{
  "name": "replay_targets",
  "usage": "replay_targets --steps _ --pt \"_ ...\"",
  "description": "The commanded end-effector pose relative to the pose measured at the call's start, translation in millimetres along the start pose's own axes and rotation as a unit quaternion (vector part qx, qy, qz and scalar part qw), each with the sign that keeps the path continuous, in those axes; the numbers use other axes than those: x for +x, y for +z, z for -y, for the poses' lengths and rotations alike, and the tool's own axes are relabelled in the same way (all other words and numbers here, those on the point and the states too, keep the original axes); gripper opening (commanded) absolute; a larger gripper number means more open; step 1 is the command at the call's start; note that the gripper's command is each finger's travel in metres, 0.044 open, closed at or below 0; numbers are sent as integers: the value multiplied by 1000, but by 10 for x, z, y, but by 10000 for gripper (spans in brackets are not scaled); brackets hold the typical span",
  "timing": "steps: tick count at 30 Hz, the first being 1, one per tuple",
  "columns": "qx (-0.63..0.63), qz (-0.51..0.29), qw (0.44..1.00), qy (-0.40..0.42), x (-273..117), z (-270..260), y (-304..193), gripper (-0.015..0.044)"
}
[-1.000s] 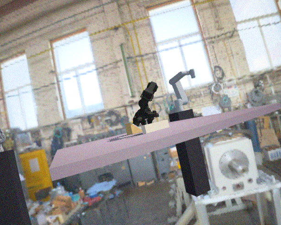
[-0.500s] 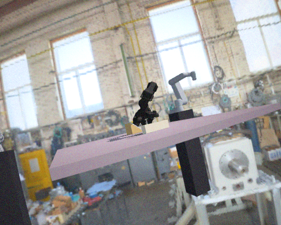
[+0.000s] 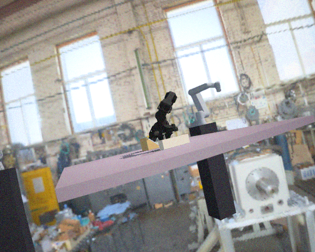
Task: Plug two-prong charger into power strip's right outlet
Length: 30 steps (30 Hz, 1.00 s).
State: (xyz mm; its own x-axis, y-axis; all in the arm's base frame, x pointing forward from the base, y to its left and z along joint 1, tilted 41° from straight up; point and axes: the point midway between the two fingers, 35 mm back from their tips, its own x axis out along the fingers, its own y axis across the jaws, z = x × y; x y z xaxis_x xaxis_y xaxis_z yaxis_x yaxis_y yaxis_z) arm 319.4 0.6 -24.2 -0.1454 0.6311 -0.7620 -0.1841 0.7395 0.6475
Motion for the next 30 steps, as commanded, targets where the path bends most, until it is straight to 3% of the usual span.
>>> replay_targets --steps 1,30 --pt "-3 7 1000 1 -16 0 32 0" --pt "-3 7 1000 1 -40 -2 58 0"
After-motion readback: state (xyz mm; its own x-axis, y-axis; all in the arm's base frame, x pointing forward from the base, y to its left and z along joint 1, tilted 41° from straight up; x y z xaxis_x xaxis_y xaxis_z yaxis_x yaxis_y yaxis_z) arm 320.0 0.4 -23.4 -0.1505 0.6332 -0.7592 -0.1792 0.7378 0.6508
